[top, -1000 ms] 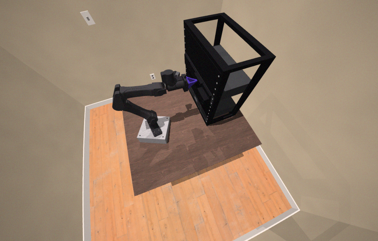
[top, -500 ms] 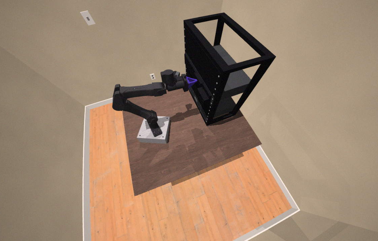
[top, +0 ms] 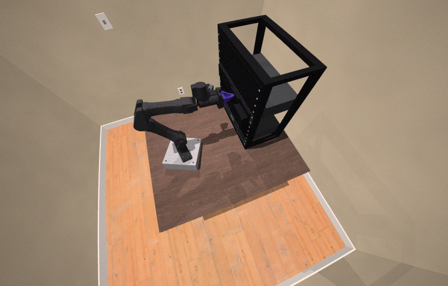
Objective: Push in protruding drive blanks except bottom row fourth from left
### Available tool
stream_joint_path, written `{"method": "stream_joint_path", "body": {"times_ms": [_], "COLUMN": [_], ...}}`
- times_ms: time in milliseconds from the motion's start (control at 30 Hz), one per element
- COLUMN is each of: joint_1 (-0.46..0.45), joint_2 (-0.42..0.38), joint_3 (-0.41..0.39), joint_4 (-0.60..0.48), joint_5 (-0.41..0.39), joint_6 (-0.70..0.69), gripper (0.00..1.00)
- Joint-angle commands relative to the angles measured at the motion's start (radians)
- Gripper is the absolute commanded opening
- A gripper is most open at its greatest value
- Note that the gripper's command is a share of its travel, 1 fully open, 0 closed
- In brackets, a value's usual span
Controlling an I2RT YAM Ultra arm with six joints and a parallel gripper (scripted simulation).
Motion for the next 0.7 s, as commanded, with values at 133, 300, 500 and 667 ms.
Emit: {"method": "stream_joint_path", "body": {"times_ms": [133,300,500,667], "joint_1": [0.013,0.013,0.013,0.015], "joint_2": [0.024,0.024,0.024,0.027], "joint_3": [0.057,0.057,0.057,0.064], "joint_4": [0.069,0.069,0.069,0.066], "joint_5": [-0.015,-0.015,-0.015,-0.013], "joint_6": [0.003,0.003,0.003,0.003], "gripper": [0.0,0.0,0.0,0.0]}}
